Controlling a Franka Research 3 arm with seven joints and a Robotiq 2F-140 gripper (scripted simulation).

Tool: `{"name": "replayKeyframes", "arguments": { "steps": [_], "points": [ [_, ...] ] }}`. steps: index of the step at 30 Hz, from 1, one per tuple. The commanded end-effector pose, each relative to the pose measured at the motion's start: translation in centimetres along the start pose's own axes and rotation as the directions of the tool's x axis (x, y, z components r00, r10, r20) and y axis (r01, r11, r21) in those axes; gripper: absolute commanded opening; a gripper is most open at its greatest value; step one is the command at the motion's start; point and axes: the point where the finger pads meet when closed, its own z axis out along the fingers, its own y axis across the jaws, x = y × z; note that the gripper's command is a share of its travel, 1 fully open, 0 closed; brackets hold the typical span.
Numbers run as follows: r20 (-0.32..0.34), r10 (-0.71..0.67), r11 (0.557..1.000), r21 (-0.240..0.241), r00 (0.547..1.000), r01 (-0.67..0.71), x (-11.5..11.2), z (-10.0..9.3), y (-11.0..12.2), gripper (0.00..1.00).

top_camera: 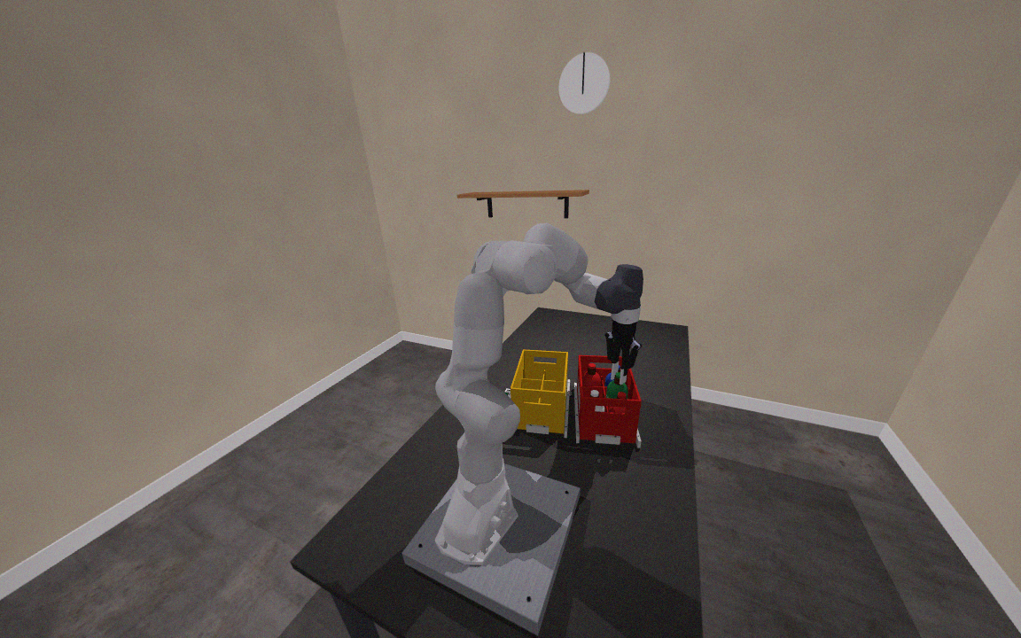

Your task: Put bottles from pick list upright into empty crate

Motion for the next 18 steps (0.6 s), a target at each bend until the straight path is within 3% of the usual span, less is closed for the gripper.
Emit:
{"name": "replayKeyframes", "arguments": {
  "steps": [1, 18],
  "points": [
    [-0.004, -0.003, 1.0, -0.001, 1.0, 0.003, 0.1, -1.1, 0.1, 0.0],
    [-0.004, -0.003, 1.0, -0.001, 1.0, 0.003, 0.1, -3.6, 0.1, 0.0]
  ]
}}
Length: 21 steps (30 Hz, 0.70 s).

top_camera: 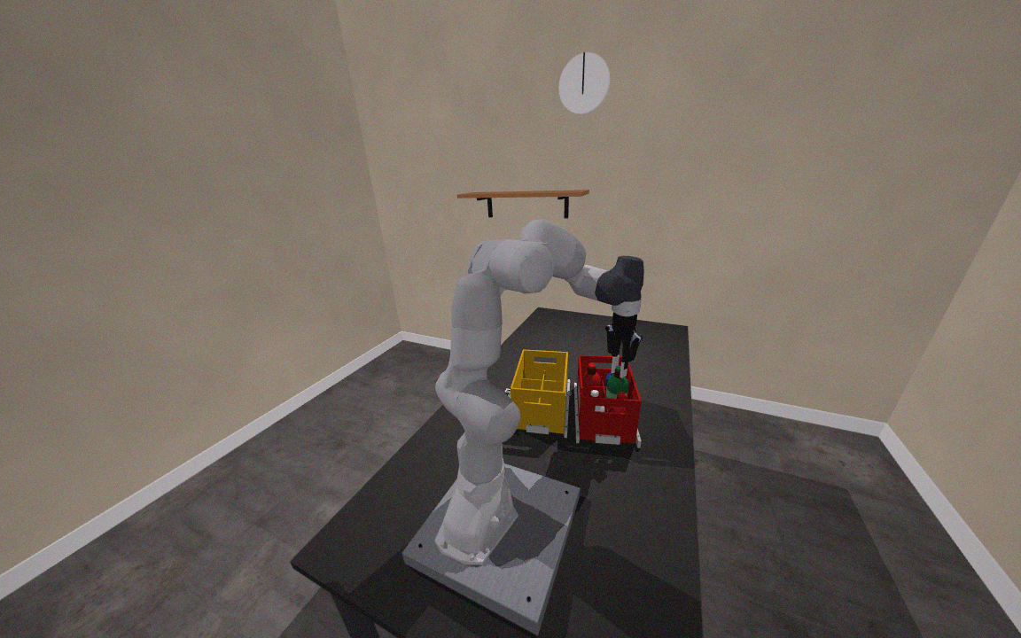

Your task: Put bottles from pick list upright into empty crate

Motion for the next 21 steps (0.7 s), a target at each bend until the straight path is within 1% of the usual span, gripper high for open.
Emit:
{"name": "replayKeyframes", "arguments": {
  "steps": [1, 7, 9, 21],
  "points": [
    [-0.003, 0.001, 1.0, -0.002, 1.0, -0.001, 0.1, -1.1, 0.2, 0.0],
    [-0.003, 0.001, 1.0, -0.002, 1.0, -0.001, 0.1, -2.1, 0.2, 0.0],
    [-0.003, 0.001, 1.0, -0.002, 1.0, -0.001, 0.1, -2.1, 0.2, 0.0],
    [-0.003, 0.001, 1.0, -0.002, 1.0, -0.001, 0.1, -4.1, 0.2, 0.0]
  ]
}}
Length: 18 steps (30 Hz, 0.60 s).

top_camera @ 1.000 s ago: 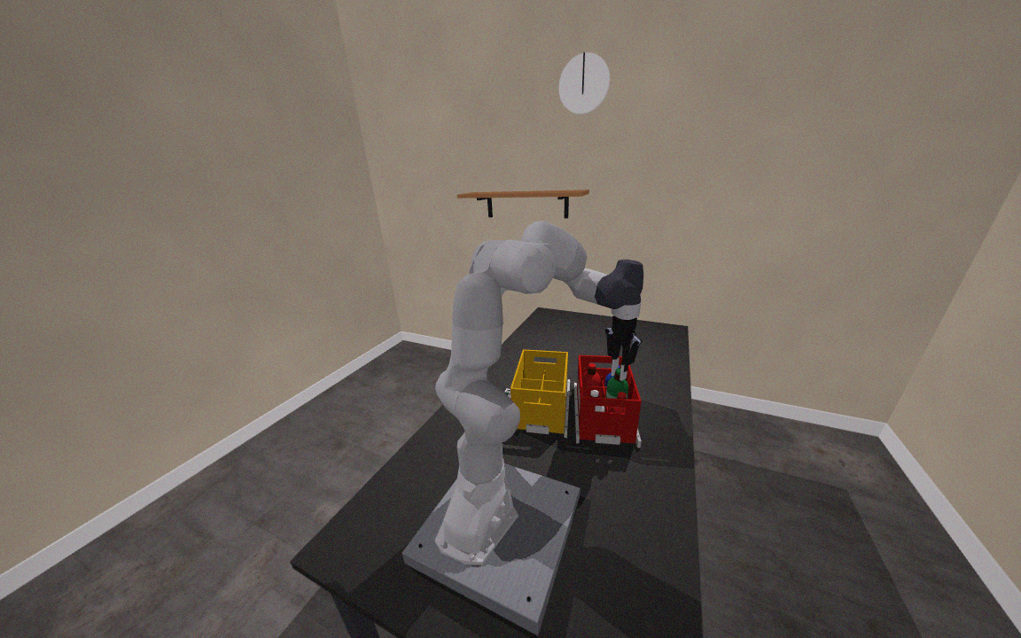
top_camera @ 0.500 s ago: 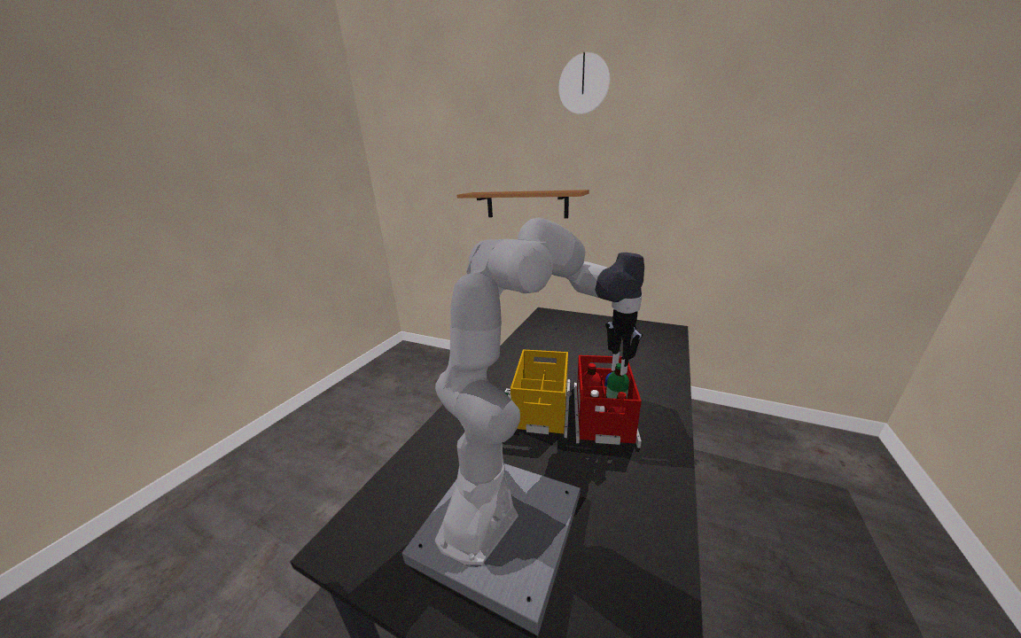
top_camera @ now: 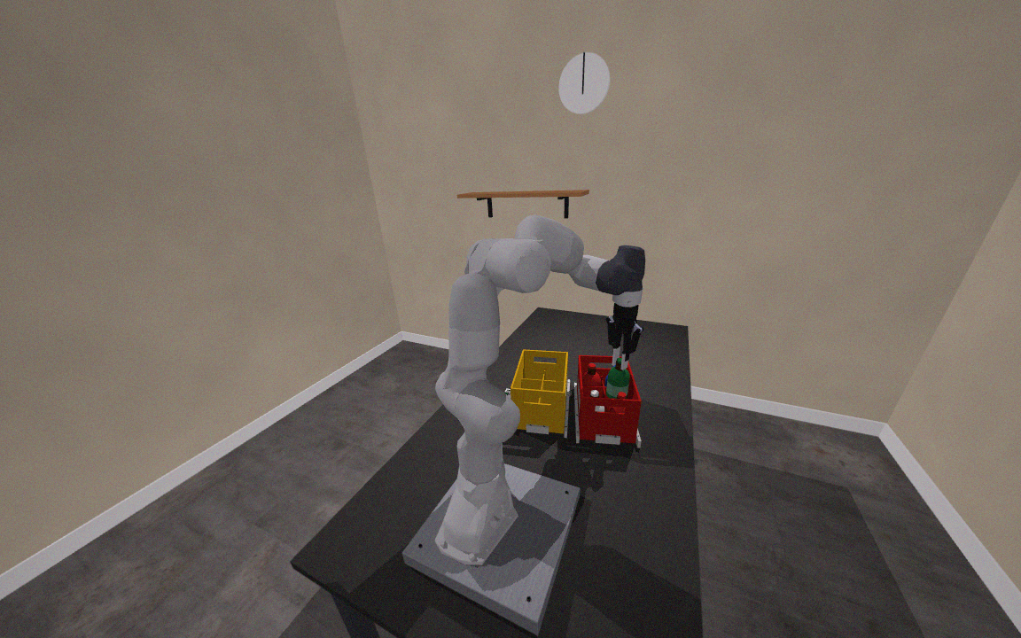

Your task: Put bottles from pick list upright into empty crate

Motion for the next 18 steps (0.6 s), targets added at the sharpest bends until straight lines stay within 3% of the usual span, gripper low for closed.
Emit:
{"name": "replayKeyframes", "arguments": {
  "steps": [1, 18],
  "points": [
    [-0.002, 0.003, 1.0, -0.002, 1.0, -0.003, 0.0, -1.1, 0.2, 0.0],
    [-0.002, 0.003, 1.0, -0.002, 1.0, -0.003, 0.0, -3.6, 0.2, 0.0]
  ]
}}
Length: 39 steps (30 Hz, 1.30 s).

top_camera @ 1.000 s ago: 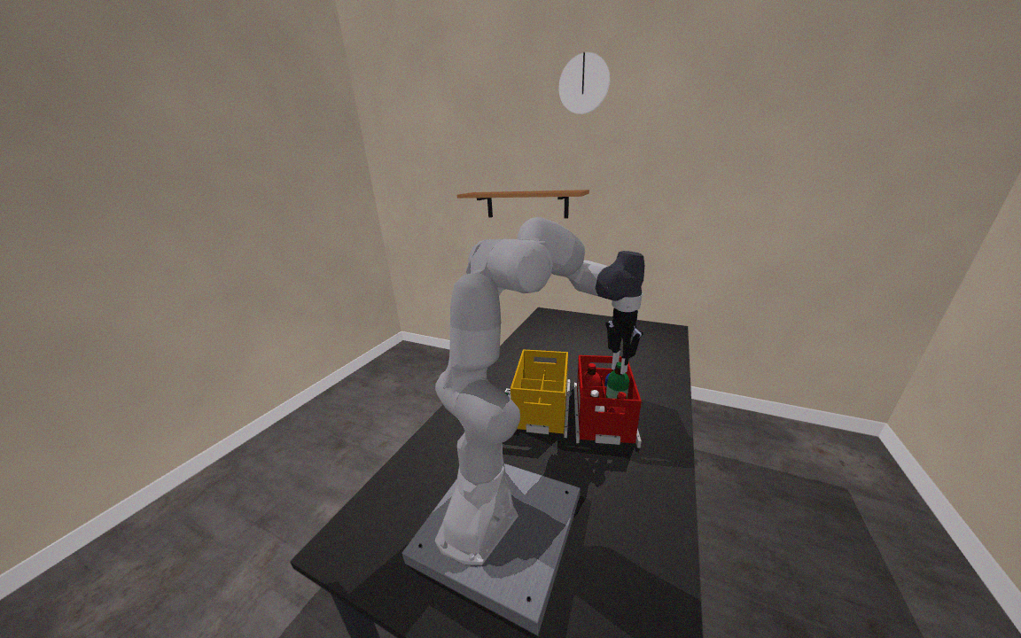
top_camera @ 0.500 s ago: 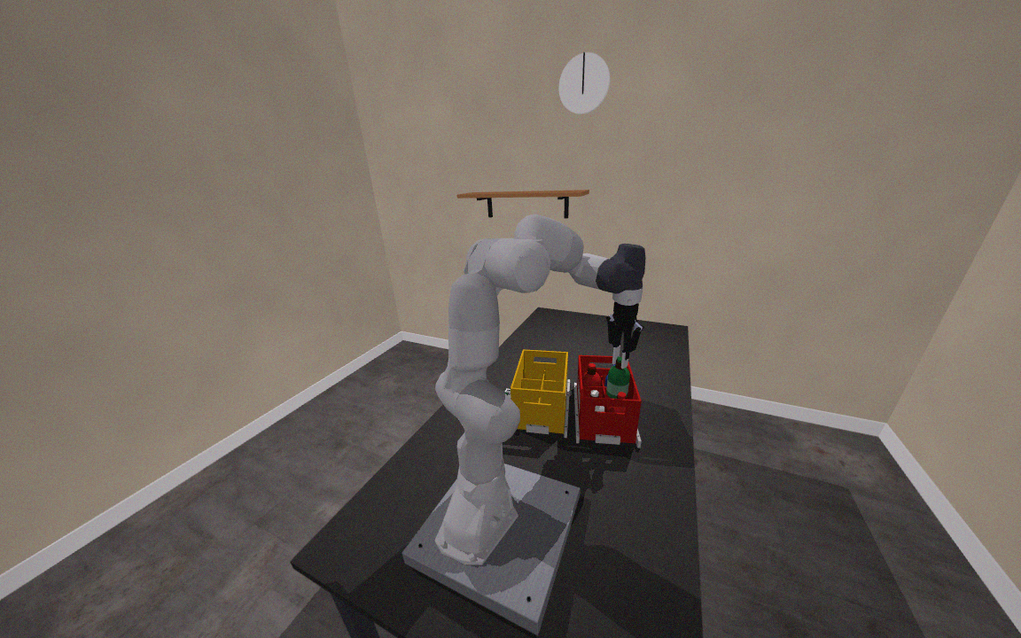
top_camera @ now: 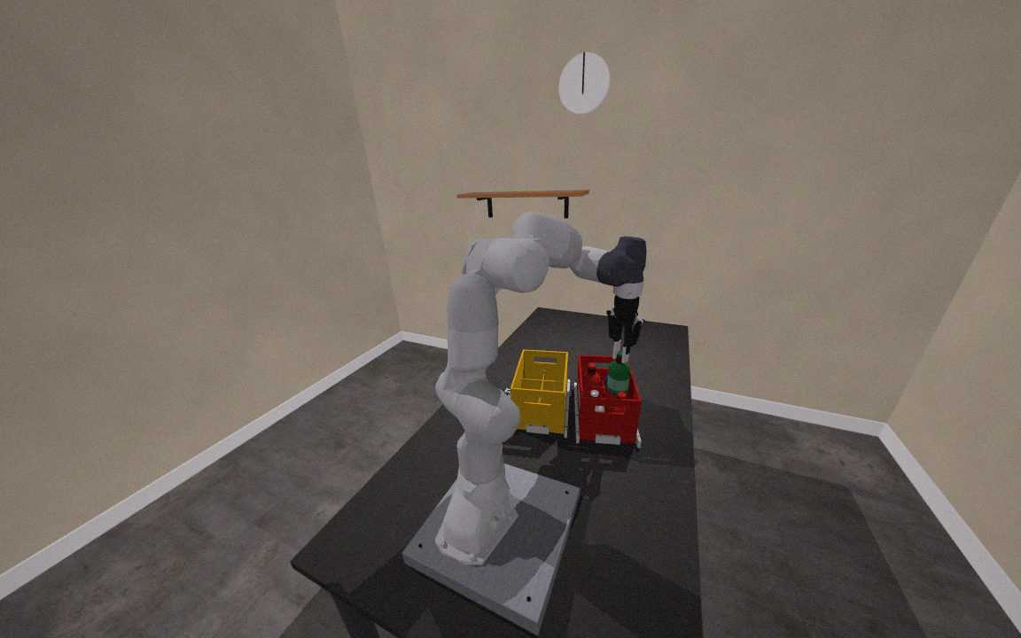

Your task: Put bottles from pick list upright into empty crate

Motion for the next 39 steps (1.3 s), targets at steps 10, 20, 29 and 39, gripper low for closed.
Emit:
{"name": "replayKeyframes", "arguments": {
  "steps": [10, 20, 29, 39],
  "points": [
    [-0.002, 0.005, 1.0, -0.002, 1.0, -0.005, 0.0, -2.3, 0.2, 0.0],
    [-0.002, 0.005, 1.0, -0.002, 1.0, -0.005, 0.0, -3.8, 0.2, 0.0],
    [-0.002, 0.005, 1.0, -0.002, 1.0, -0.005, 0.0, -5.1, 0.2, 0.0],
    [-0.002, 0.005, 1.0, -0.002, 1.0, -0.005, 0.0, -6.4, 0.2, 0.0]
  ]
}}
